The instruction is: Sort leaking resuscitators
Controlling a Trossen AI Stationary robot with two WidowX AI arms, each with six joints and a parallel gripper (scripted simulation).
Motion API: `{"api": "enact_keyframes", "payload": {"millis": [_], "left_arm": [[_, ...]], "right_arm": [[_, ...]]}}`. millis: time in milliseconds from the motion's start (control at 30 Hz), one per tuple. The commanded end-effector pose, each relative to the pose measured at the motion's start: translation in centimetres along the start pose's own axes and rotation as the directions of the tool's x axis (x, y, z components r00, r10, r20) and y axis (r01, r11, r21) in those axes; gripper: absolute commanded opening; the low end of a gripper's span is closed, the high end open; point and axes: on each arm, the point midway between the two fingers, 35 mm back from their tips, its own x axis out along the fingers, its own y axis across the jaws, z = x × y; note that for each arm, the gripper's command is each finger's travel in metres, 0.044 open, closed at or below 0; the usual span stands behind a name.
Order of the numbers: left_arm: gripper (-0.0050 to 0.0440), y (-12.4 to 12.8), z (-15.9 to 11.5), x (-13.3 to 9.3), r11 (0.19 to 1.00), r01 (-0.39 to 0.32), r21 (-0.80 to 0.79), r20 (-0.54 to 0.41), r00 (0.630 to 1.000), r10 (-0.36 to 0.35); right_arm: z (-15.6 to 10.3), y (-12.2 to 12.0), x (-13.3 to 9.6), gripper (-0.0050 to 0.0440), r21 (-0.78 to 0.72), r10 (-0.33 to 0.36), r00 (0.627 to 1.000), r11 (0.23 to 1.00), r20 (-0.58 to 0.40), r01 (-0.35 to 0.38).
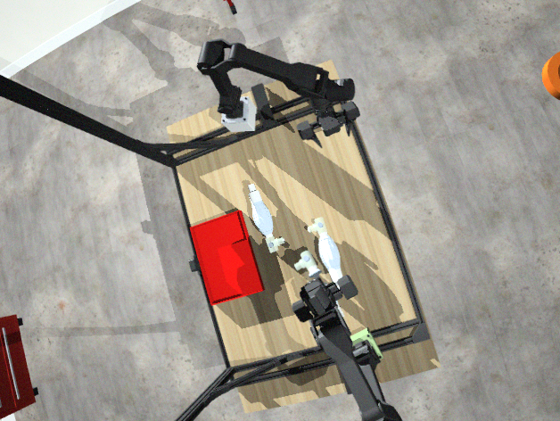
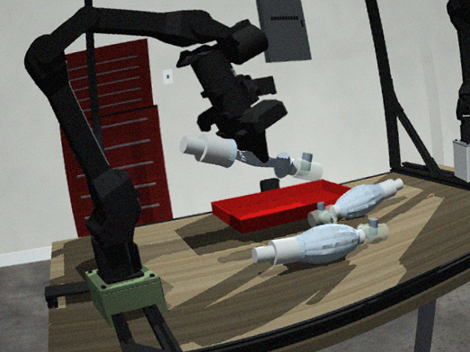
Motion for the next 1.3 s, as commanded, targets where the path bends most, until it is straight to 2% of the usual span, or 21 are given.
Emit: {"api": "enact_keyframes", "payload": {"millis": [0,133,167,500,700,733,800,933,1200,1267], "left_arm": [[0.044,0.0,0.0,0.0,1.0,-0.001,0.001,0.0,1.0,0.001],[0.044,0.0,0.0,0.0,1.0,-0.001,0.001,0.0,1.0,0.001],[0.044,0.0,0.0,0.0,1.0,0.0,0.0,-0.001,1.0,0.0],[0.044,0.0,0.0,0.0,1.0,0.0,0.0,-0.001,1.0,0.0],[0.044,0.0,0.0,0.0,1.0,0.0,0.0,-0.001,1.0,0.0],[0.044,0.0,0.0,0.0,1.0,0.0,0.0,-0.001,1.0,0.0],[0.044,0.0,0.0,0.0,1.0,0.0,0.0,-0.001,1.0,0.0],[0.044,0.0,0.0,0.0,1.0,0.0,0.0,-0.001,1.0,0.0],[0.044,0.0,0.0,0.0,1.0,0.0,0.0,-0.001,1.0,0.0],[0.044,0.0,0.0,0.0,1.0,0.0,0.0,-0.001,1.0,0.0]], "right_arm": [[-6.9,-0.1,-1.9,0.0,0.005,0.002,0.926,1.0,-0.376,-0.001],[-6.9,-0.1,-1.9,0.0,0.005,0.002,0.926,1.0,-0.376,-0.001],[-3.8,0.0,-0.6,0.0,0.001,-0.005,0.977,1.0,-0.214,0.005],[-7.0,0.0,-2.0,0.0,0.006,0.002,0.924,1.0,-0.381,0.0],[-7.0,0.0,-2.0,0.0,0.006,0.002,0.924,1.0,-0.381,0.0],[-1.5,4.8,0.9,0.0,0.186,-0.081,0.996,0.98,0.038,0.072],[-1.1,5.3,1.6,0.0,0.186,-0.081,0.996,0.98,0.038,0.072],[0.6,8.6,3.3,0.0,0.186,-0.081,0.996,0.98,0.038,0.072],[7.4,16.3,6.9,0.0,0.186,-0.081,0.996,0.98,0.038,0.072],[7.4,16.3,6.9,0.0,0.186,-0.081,0.996,0.98,0.038,0.072]]}}
